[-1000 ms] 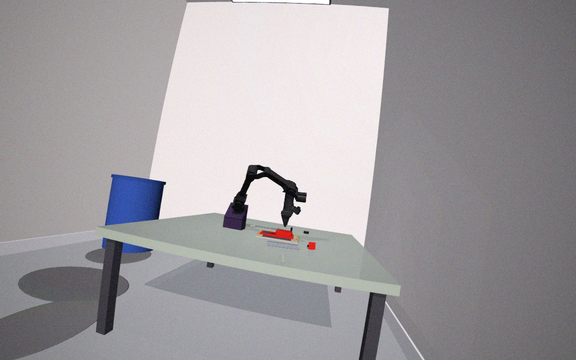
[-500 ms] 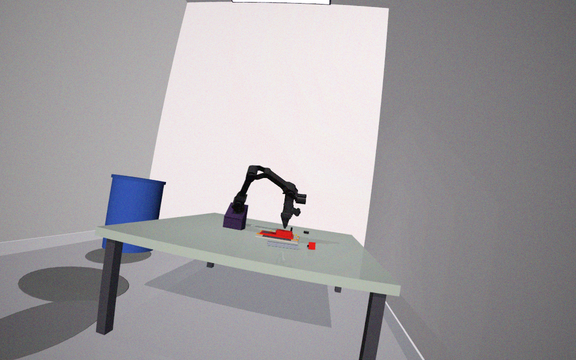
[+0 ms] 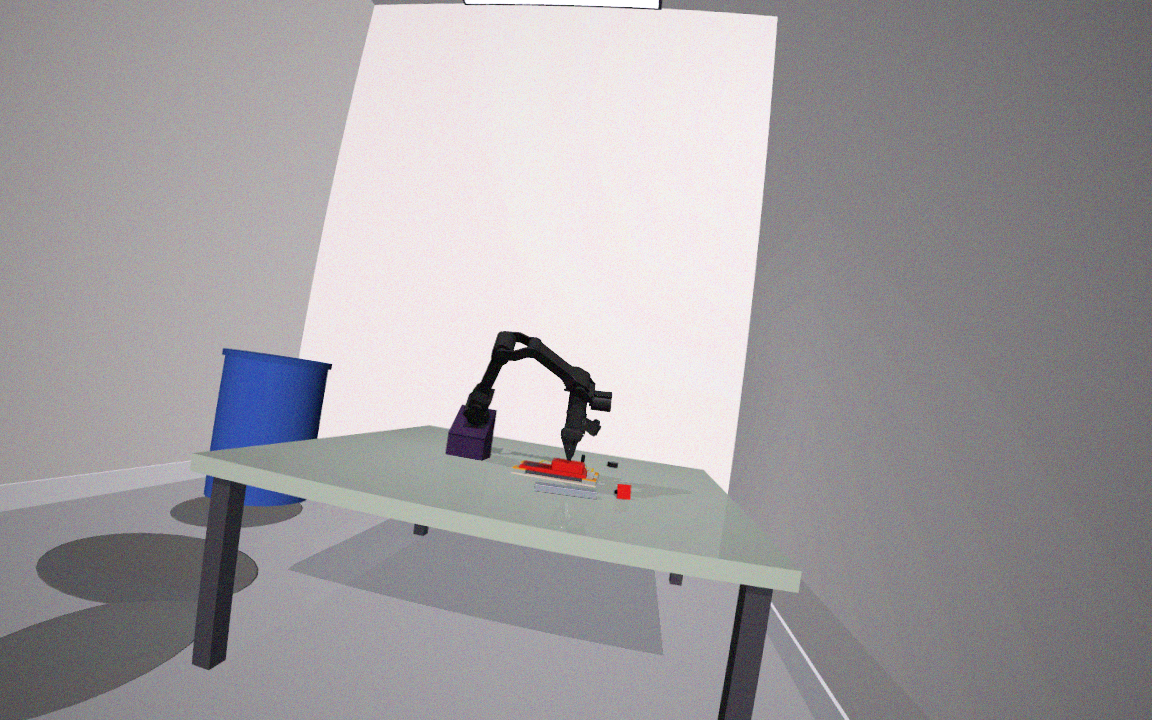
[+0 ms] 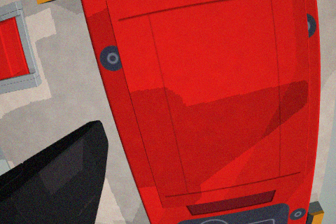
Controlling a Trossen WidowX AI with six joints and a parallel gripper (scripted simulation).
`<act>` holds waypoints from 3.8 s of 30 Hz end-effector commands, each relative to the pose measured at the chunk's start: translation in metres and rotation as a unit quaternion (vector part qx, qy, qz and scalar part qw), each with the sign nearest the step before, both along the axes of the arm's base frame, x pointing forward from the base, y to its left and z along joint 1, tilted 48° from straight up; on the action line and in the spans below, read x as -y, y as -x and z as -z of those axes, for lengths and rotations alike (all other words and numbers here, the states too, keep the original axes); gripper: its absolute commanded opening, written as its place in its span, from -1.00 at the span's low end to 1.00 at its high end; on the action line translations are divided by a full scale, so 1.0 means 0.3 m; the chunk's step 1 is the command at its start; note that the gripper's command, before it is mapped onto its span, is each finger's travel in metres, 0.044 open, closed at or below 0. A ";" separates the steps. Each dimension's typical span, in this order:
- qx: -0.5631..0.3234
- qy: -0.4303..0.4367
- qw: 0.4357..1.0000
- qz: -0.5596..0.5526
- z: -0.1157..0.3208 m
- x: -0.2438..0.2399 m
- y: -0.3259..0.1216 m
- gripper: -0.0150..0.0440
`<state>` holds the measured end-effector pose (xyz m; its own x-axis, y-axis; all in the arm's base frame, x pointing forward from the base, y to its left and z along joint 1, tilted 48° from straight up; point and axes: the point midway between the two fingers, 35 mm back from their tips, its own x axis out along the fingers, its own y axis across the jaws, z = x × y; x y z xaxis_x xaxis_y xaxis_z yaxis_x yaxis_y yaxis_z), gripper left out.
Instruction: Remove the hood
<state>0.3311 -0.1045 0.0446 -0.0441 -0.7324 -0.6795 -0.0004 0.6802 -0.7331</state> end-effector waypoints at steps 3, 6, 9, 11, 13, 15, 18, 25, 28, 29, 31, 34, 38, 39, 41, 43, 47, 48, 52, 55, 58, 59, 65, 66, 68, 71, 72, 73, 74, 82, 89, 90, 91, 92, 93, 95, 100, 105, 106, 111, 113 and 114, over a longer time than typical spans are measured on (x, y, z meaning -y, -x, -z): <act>-0.007 0.003 1.000 0.000 0.016 0.018 0.012 1.00; -0.007 0.004 1.000 0.000 0.019 0.022 0.013 1.00; -0.007 0.004 1.000 0.000 0.020 0.022 0.013 1.00; -0.007 0.004 1.000 0.000 0.020 0.022 0.013 1.00; -0.007 0.004 1.000 0.000 0.021 0.023 0.013 1.00; -0.007 0.004 1.000 0.000 0.022 0.025 0.013 1.00; -0.007 0.004 1.000 0.000 0.026 0.029 0.013 1.00; -0.007 0.004 1.000 0.000 0.033 0.037 0.014 1.00; -0.007 0.004 1.000 0.000 0.037 0.041 0.014 1.00; -0.007 0.004 1.000 0.000 0.038 0.042 0.014 1.00; -0.007 0.004 1.000 0.000 0.040 0.044 0.014 1.00; -0.007 0.004 1.000 0.000 0.043 0.048 0.015 1.00; -0.007 0.004 1.000 0.000 0.048 0.053 0.015 1.00; -0.007 0.004 1.000 0.000 0.049 0.054 0.015 1.00; -0.007 0.004 1.000 0.000 0.051 0.057 0.015 1.00; -0.007 0.004 1.000 0.000 0.053 0.059 0.016 1.00; -0.007 0.004 1.000 0.000 0.057 0.064 0.016 1.00; -0.007 0.004 1.000 0.000 0.058 0.065 0.016 1.00; -0.007 0.004 1.000 0.000 0.063 0.070 0.017 1.00; -0.007 0.004 1.000 0.000 0.064 0.072 0.017 1.00; -0.001 0.001 1.000 0.001 0.058 0.065 0.010 0.91; -0.001 0.001 1.000 0.001 0.058 0.065 0.010 0.82; -0.001 0.001 1.000 0.001 0.058 0.065 0.010 0.55; -0.001 0.001 1.000 0.001 0.058 0.065 0.010 0.53; -0.001 0.001 1.000 0.001 0.058 0.065 0.010 0.49; -0.001 0.001 1.000 0.001 0.057 0.065 0.010 0.35; -0.001 0.001 1.000 0.001 0.057 0.064 0.010 0.26; -0.001 0.001 1.000 0.001 0.056 0.064 0.010 0.17; -0.001 0.001 1.000 0.001 0.055 0.063 0.010 0.08; -0.001 0.001 1.000 0.001 0.045 0.050 0.008 -0.49; -0.002 0.001 1.000 0.000 0.035 0.038 0.007 -0.49; -0.002 0.001 1.000 0.000 0.033 0.037 0.007 -0.49; -0.002 0.001 1.000 0.000 0.032 0.035 0.007 -0.49; -0.002 0.001 1.000 0.000 0.030 0.034 0.006 -0.49; -0.002 0.001 1.000 0.000 0.029 0.032 0.006 -0.49; -0.002 0.000 1.000 0.000 0.026 0.029 0.006 -0.49; -0.002 0.000 1.000 0.000 0.019 0.020 0.005 -0.49; -0.002 0.000 1.000 0.000 0.012 0.012 0.005 -0.49; -0.002 0.000 1.000 0.000 0.010 0.011 0.005 -0.49; -0.002 0.000 1.000 0.000 0.003 0.003 0.005 -0.49; -0.002 0.000 1.000 0.000 0.000 -0.001 0.005 -0.49; -0.002 0.000 1.000 0.000 -0.002 -0.002 0.005 -0.49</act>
<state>0.3285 -0.1057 0.0425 -0.0495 -0.7359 -0.6753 -0.0122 0.6765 -0.7363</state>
